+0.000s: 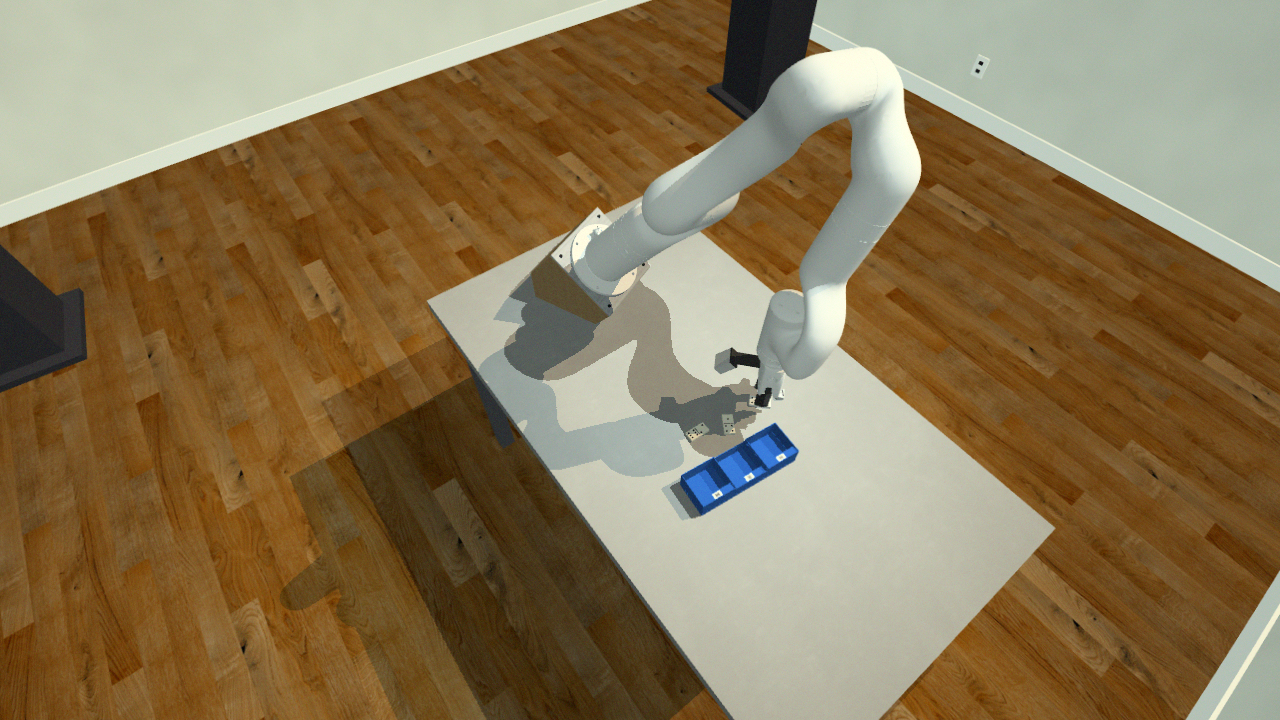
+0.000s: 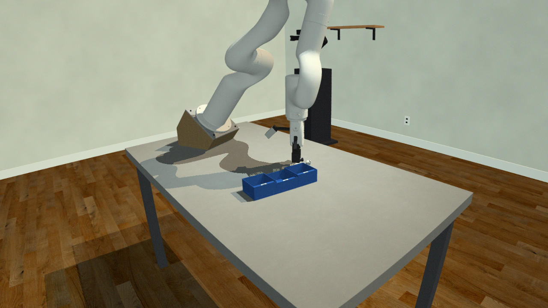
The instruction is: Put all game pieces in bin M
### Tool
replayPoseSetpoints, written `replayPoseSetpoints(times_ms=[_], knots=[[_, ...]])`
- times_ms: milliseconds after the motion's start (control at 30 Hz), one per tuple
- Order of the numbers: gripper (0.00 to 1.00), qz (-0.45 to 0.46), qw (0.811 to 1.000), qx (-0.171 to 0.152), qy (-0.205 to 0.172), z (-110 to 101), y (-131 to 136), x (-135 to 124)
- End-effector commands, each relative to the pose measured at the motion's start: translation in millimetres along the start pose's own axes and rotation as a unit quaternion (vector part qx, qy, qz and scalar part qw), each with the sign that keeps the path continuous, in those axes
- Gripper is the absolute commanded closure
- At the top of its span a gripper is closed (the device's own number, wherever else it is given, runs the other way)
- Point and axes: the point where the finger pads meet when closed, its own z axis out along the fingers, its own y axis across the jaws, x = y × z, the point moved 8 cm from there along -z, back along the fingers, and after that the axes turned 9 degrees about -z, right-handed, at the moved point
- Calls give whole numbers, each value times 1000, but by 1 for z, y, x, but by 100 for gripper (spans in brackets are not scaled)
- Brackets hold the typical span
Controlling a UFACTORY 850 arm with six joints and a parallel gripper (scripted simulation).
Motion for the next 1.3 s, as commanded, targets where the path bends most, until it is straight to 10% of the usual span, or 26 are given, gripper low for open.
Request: replayPoseSetpoints(times_ms=[0, 1033, 1067, 1267], knots=[[59, -1, 1000, 14, -7, 10, 1, 0], [59, -1, 1000, 14, -7, 22, 1, 0], [100, -1, 1000, 14, -7, 22, 1, 0], [100, -1, 1000, 14, -7, 22, 1, 0]])
